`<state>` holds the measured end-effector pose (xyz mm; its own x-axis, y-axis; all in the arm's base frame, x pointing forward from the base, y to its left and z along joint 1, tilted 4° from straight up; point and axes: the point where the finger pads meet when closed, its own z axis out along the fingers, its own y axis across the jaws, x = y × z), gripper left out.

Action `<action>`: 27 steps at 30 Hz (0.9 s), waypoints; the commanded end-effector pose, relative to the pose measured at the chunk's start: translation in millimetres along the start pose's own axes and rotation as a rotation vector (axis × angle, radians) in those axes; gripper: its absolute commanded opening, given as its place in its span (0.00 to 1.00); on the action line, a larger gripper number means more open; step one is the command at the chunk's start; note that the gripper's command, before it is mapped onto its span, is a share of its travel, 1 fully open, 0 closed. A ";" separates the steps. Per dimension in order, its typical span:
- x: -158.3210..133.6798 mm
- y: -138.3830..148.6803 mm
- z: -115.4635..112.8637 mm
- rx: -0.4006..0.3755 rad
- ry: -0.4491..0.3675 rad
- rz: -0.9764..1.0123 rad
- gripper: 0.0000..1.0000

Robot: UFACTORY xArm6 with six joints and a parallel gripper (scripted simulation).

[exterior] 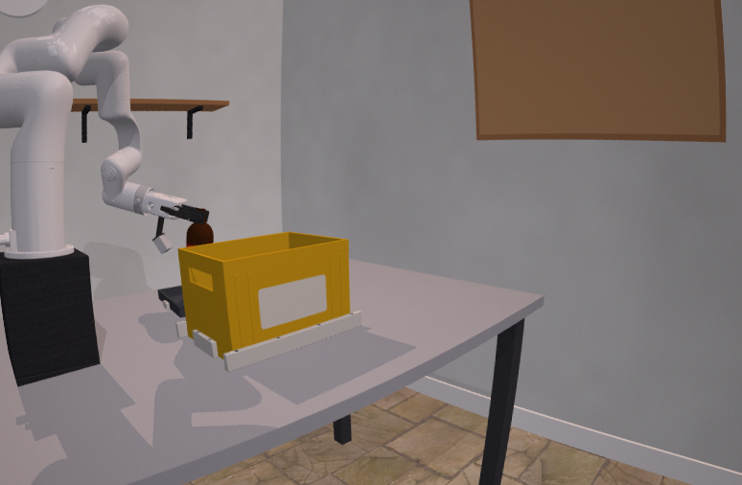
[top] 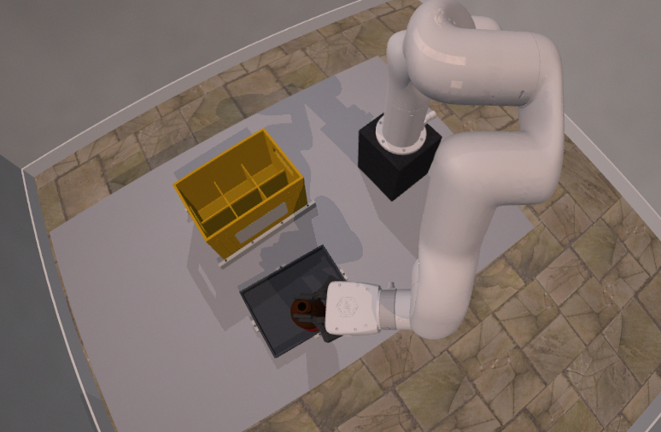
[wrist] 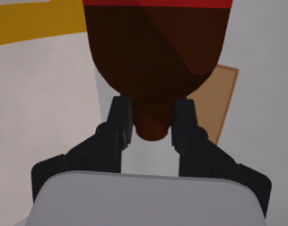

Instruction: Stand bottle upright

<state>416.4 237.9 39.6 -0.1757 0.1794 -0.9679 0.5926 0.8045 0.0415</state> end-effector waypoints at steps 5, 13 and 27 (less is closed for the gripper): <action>-0.9 1.1 -0.5 0.000 -0.045 0.003 0.00; -0.7 1.2 -1.4 -0.002 -0.096 0.004 0.00; -0.7 1.3 -2.0 -0.003 -0.123 0.005 0.00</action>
<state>415.2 239.1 39.6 -0.0795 0.1118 -0.9905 0.5908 0.8057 0.0436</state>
